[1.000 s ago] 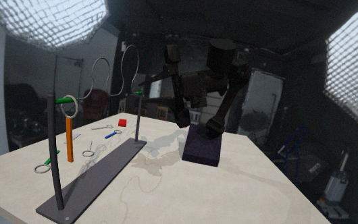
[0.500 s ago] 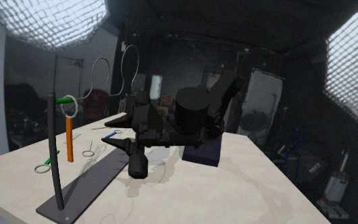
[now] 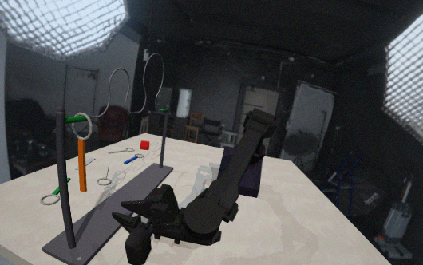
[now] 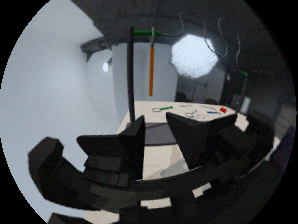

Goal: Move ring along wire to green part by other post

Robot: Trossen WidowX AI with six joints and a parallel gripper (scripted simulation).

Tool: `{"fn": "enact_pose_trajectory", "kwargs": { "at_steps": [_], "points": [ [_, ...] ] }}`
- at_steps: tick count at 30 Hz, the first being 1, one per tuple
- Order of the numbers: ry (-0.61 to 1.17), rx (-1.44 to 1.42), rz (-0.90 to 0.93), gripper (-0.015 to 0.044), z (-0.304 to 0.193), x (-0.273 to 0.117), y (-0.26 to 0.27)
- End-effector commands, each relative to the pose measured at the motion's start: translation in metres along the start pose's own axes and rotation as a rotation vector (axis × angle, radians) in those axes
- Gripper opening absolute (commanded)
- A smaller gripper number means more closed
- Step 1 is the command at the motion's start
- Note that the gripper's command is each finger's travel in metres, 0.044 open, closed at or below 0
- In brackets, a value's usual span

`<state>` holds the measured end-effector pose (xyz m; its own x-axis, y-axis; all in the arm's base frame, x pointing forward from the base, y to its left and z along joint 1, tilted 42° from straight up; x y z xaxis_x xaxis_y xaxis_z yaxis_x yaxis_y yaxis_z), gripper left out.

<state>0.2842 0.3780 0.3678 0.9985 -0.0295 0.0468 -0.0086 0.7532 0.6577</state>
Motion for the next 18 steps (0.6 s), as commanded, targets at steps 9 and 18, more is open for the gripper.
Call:
{"fn": "enact_pose_trajectory", "kwargs": {
  "at_steps": [9,18],
  "points": [
    [-0.023,0.121,-0.026,0.0160,-0.019,-0.001,-0.002],
    [-0.028,0.118,-0.024,0.0160,0.028,0.043,-0.004]
  ]
}}
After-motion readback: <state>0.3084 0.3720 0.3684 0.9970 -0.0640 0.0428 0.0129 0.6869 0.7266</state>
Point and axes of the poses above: the point midway between the two fingers, 35 mm back from their tips, its own x axis out along the fingers, its own y axis across the jaws, z = x × y, the point moved 2 cm from there along -x, back along the fingers, and after that the axes turned 4 degrees about x, right-handed, at the moved point
